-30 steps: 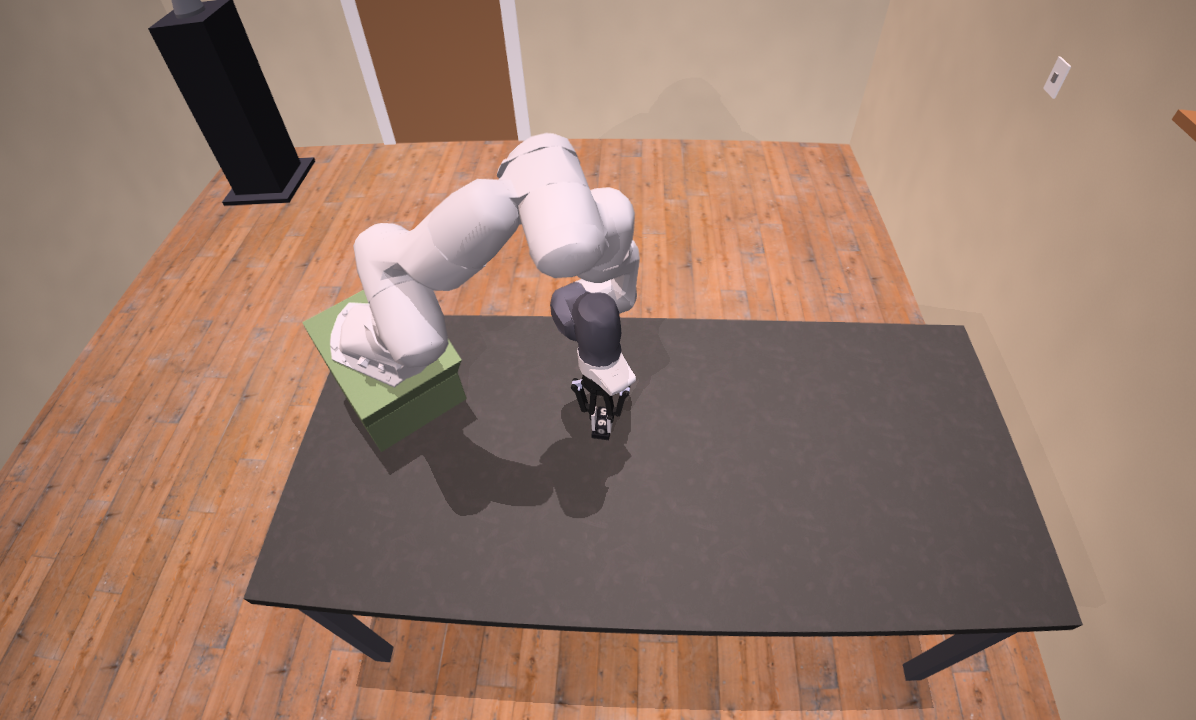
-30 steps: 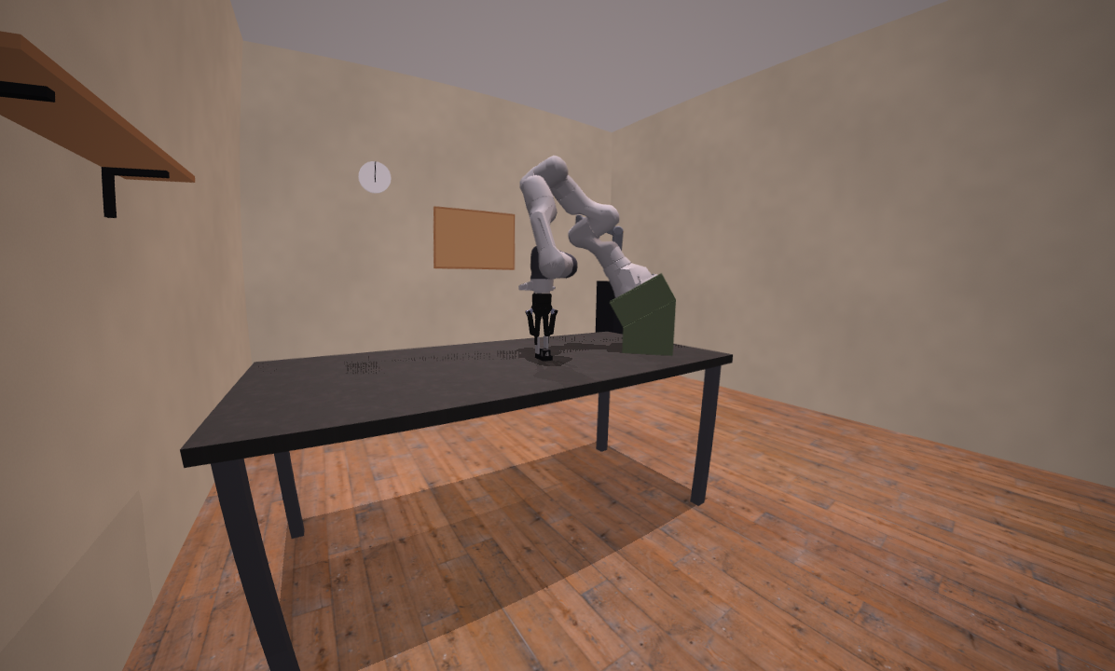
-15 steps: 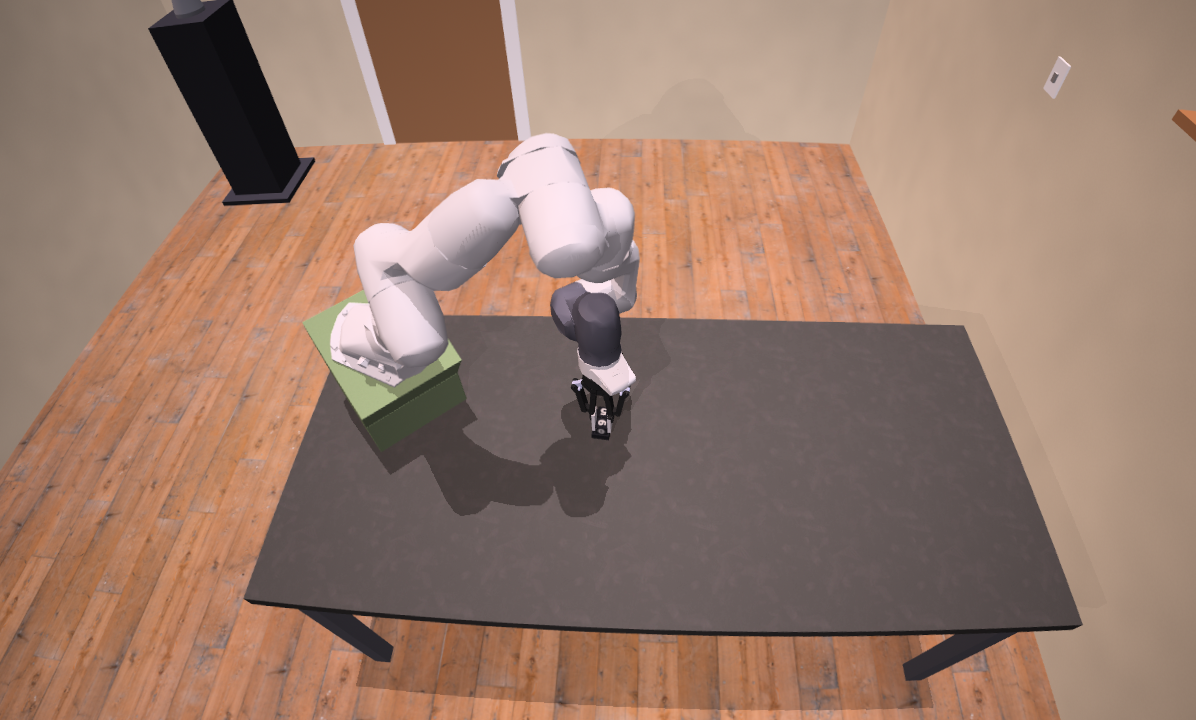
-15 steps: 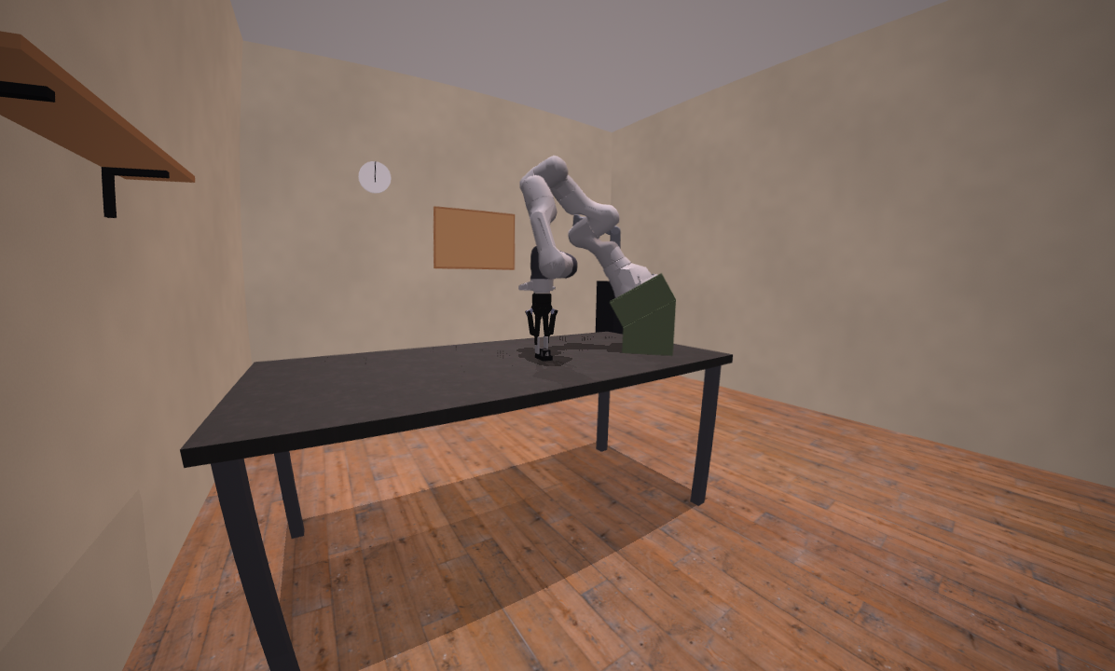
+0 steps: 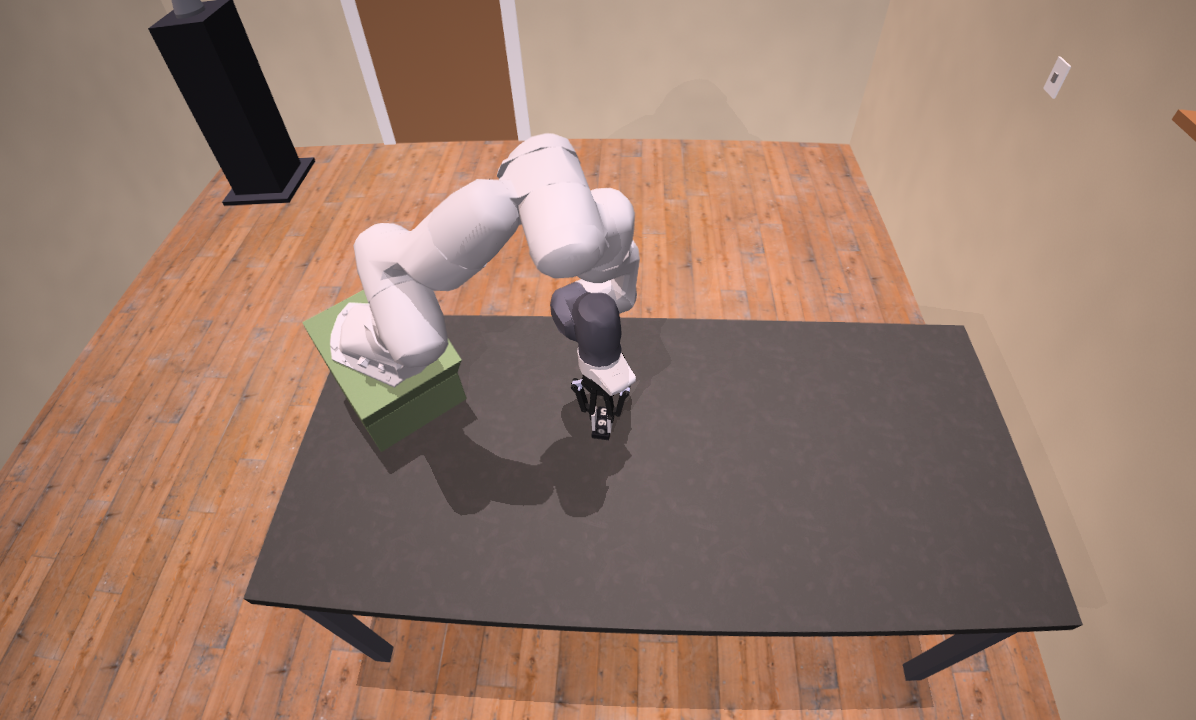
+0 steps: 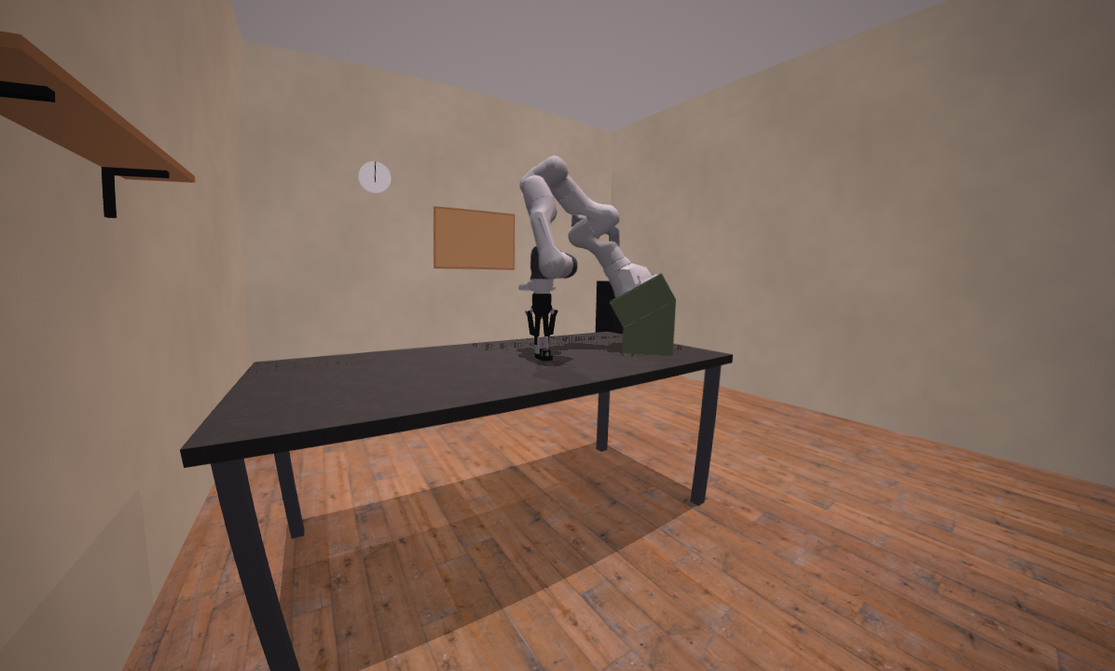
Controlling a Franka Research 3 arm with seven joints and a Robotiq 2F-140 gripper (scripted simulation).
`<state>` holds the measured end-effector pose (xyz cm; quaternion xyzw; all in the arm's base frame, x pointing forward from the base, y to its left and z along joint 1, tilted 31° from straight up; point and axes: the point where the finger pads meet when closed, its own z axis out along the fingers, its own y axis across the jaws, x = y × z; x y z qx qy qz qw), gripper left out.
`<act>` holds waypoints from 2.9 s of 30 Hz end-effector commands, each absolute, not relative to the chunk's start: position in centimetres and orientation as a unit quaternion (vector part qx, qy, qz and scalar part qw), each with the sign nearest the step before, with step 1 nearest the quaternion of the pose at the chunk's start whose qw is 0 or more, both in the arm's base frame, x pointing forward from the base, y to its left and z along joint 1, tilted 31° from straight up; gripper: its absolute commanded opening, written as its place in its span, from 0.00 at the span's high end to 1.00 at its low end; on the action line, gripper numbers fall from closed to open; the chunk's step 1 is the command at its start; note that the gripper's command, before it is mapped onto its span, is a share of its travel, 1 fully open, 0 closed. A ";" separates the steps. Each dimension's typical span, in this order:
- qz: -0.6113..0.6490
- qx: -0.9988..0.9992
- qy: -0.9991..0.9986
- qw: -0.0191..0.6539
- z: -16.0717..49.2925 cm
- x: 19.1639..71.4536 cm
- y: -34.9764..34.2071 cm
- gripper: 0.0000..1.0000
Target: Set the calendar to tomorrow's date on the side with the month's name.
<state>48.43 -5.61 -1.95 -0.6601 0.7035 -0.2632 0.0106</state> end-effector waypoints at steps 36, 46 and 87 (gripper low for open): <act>-0.265 -0.660 0.703 0.010 -1.9 48.4 -5.7 0.77; -0.265 -0.660 0.703 0.010 -1.9 48.4 -5.7 0.72; -0.265 -0.660 0.703 0.010 5.8 45.2 -2.5 0.00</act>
